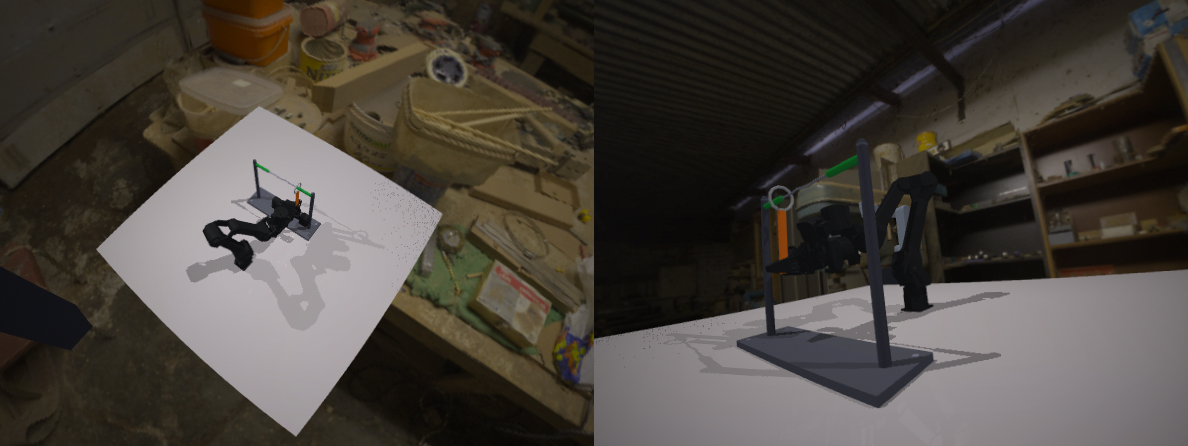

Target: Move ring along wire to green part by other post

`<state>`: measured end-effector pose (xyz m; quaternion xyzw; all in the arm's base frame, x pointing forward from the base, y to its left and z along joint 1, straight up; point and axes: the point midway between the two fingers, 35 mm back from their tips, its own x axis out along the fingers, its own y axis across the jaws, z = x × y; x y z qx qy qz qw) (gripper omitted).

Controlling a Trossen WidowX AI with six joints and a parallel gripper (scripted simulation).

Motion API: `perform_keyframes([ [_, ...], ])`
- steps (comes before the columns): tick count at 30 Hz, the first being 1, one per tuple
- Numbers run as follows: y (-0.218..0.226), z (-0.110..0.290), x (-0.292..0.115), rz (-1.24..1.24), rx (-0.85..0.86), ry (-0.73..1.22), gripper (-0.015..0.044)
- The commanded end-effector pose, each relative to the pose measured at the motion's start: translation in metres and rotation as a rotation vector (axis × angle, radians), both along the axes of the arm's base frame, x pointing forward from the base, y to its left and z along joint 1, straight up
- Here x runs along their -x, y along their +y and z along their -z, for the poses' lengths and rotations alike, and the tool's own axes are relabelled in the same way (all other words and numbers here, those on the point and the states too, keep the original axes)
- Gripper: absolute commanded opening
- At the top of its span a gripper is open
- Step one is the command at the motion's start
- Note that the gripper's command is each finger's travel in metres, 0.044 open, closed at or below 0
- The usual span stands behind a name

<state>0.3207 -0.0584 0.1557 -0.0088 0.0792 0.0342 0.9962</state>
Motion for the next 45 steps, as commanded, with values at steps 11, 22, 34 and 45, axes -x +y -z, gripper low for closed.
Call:
perform_keyframes([
  [11, 0.014, 0.0, 0.001, 0.003, -0.007, 0.004, -0.015],
  [22, 0.025, 0.0, 0.001, 0.003, -0.012, 0.005, -0.015],
  [34, 0.039, 0.0, 0.002, 0.011, -0.028, 0.007, -0.015],
  [45, 0.051, 0.0, 0.002, 0.015, -0.037, 0.009, -0.015],
])
